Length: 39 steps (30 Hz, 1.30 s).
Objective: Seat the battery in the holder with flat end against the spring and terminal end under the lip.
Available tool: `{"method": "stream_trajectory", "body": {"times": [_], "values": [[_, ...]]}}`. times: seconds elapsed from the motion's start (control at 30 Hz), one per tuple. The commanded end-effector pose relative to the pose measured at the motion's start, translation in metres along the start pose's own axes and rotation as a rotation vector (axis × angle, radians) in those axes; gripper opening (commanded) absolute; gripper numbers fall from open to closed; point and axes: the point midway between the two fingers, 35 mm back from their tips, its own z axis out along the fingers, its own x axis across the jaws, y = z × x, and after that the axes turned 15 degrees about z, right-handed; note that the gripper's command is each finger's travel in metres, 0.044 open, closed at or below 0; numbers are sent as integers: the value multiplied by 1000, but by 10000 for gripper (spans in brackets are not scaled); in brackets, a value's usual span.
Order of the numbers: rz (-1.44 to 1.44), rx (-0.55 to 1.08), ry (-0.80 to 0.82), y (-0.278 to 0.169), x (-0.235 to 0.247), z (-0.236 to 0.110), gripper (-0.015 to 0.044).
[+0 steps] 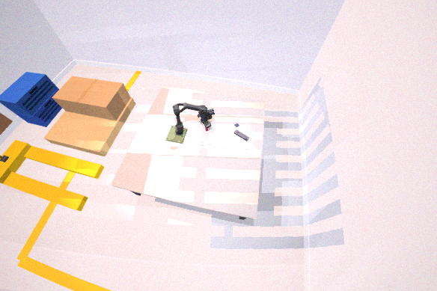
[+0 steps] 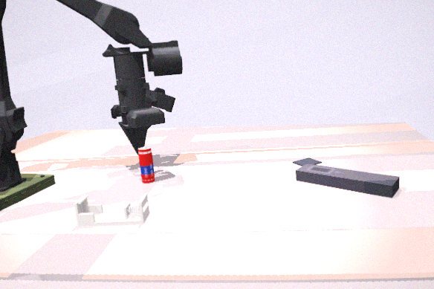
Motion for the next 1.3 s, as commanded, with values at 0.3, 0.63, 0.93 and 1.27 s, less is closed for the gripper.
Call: {"method": "stream_trajectory", "body": {"times": [0.3, 0.63, 0.93, 1.27], "values": [[-2, 3, -4, 6, -19, 2, 0], [-2, 2, -5, 11, -34, 2, 0], [-2, 2, -7, 14, -49, 2, 0], [-3, 2, -8, 16, -64, 2, 0]]}}
